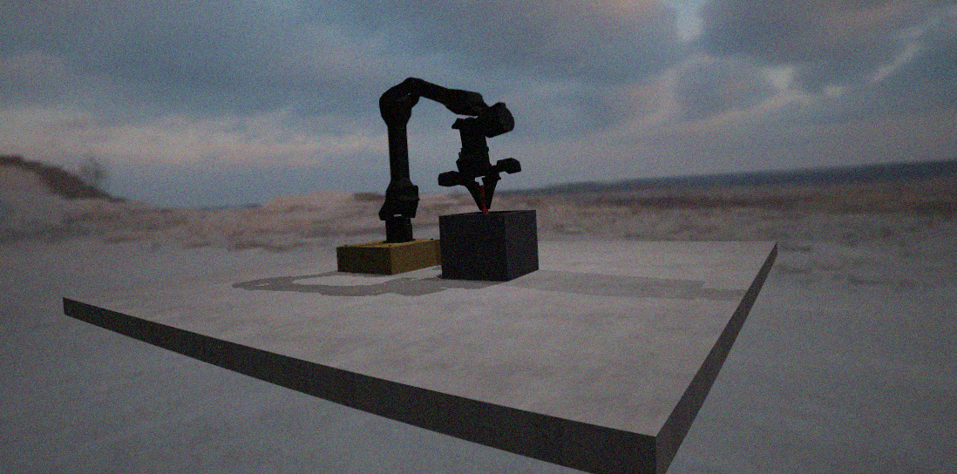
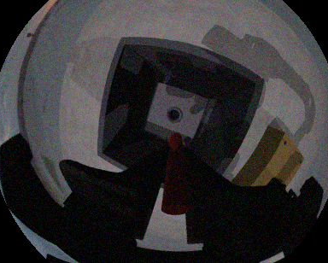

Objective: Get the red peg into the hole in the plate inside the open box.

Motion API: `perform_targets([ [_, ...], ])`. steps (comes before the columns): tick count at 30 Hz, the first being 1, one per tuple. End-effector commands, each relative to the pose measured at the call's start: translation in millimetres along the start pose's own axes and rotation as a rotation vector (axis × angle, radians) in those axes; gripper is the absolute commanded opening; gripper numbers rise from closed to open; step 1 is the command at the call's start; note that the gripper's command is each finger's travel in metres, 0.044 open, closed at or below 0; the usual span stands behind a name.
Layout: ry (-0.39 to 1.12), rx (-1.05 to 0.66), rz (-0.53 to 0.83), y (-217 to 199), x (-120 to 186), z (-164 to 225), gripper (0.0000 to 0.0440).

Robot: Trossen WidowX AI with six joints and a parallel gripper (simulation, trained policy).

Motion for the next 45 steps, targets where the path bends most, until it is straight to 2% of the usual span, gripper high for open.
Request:
perform_targets([
  [1, 0.014, 0.005, 0.019, -0.5, -12.3, -2.9, 0.0000],
  [26, 0.042, 0.073, 0.047, 9.6, -70.2, -17.9, 0.0003],
  [27, 0.041, 0.077, 0.052, 10.0, -71.6, -18.5, 0.0011],
  [32, 0.045, 0.094, 0.072, 13.1, -77.6, -19.8, 0.0106],
  [38, 0.072, 0.098, 0.082, 16.2, -75.9, -24.4, 0.0107],
  [45, 0.139, 0.074, 0.057, 21.9, -64.1, -35.8, 0.0160],
])
Point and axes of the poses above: the point midway between the two fingers, 35 mm back from their tips, its own x axis back along the fingers, its own y axis across the jaws, z = x × y, the point moved 10 cm from there along x, back along the fingers, and after that the axes turned 3 degrees about -x, right-handed, at the moved point
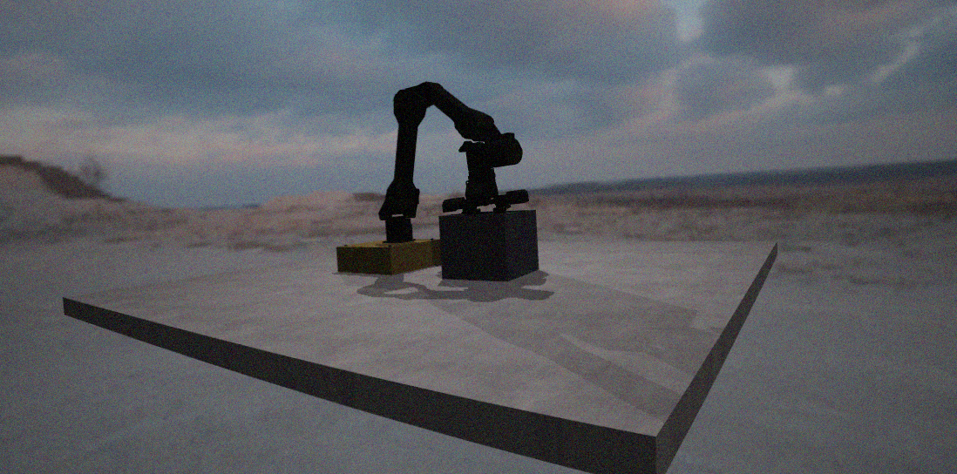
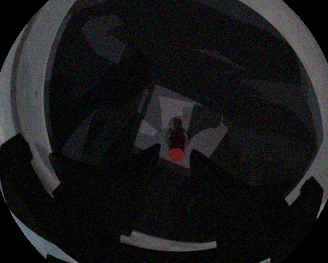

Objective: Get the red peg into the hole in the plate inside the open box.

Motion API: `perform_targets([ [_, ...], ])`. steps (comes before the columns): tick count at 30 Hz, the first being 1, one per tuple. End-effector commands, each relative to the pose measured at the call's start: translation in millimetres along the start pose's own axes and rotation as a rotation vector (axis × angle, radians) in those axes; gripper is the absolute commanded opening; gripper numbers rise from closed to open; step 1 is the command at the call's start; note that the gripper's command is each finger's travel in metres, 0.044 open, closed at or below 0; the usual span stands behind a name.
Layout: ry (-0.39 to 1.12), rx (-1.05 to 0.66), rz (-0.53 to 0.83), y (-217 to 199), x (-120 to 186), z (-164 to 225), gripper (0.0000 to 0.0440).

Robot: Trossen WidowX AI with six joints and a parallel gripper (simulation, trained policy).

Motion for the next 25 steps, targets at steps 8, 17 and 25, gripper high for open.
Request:
perform_targets([
  [8, 0.092, -0.023, -0.072, 6.1, 25.7, -15.3, 0.0193],
  [17, 0.148, -0.030, -0.149, 8.8, 48.8, -27.0, 0.0217],
  [25, 0.178, -0.028, -0.219, 10.5, 68.8, -37.1, 0.0232],
])
Point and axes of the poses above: the point midway between the two fingers, 35 mm back from their tips, its own x axis back along the fingers, its own y axis across the jaws, z = x × y, the point moved 10 cm from there along x, back along the fingers, and after that the axes turned 3 degrees about -x, right-handed, at the moved point
